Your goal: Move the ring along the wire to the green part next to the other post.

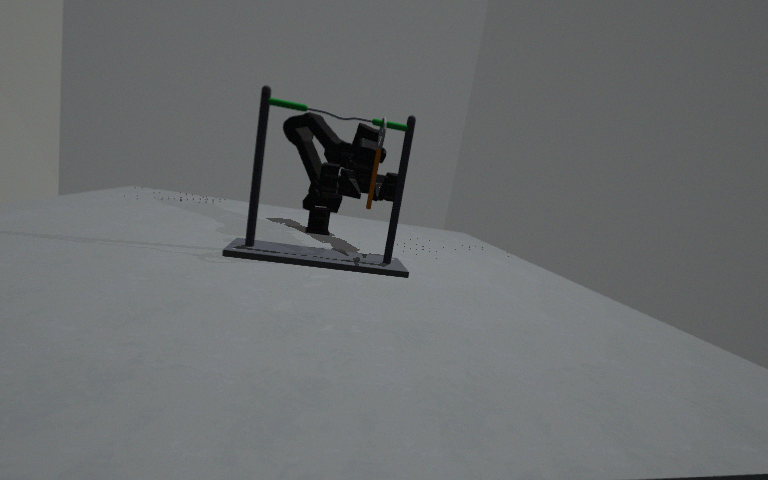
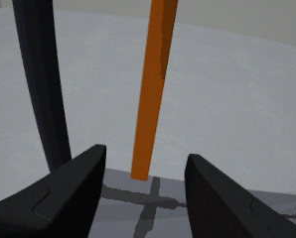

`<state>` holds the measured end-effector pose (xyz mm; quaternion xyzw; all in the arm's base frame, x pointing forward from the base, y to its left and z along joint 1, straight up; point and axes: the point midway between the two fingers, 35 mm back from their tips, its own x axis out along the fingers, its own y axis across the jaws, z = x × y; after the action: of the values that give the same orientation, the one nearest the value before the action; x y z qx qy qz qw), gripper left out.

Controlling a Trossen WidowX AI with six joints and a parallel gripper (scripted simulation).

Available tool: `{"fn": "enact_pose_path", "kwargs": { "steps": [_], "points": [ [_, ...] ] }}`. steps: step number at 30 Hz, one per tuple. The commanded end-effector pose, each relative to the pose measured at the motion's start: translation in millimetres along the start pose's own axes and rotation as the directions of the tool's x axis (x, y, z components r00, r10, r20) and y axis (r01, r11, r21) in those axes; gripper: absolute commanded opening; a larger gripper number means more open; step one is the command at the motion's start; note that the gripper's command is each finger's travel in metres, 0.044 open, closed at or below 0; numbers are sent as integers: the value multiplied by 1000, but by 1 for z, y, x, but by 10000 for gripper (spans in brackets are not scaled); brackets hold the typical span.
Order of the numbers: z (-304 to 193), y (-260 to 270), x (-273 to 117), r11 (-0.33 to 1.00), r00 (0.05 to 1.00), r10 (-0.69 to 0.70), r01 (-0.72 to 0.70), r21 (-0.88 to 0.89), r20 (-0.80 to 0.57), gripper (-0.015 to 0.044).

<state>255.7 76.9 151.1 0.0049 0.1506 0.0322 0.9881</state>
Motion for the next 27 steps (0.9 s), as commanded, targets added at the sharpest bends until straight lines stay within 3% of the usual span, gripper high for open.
{"fn": "enact_pose_path", "kwargs": {
  "steps": [1,13,23,27],
  "points": [
    [-1,-1,-1,1000,1000,-2,2,3,0,160],
    [-1,-1,-1,1000,1000,-2,2,3,0,160],
    [-1,-4,-49,1000,1000,1,-1,0,2,423],
    [-1,-4,-49,1000,1000,1,-1,0,2,440]
  ]
}}
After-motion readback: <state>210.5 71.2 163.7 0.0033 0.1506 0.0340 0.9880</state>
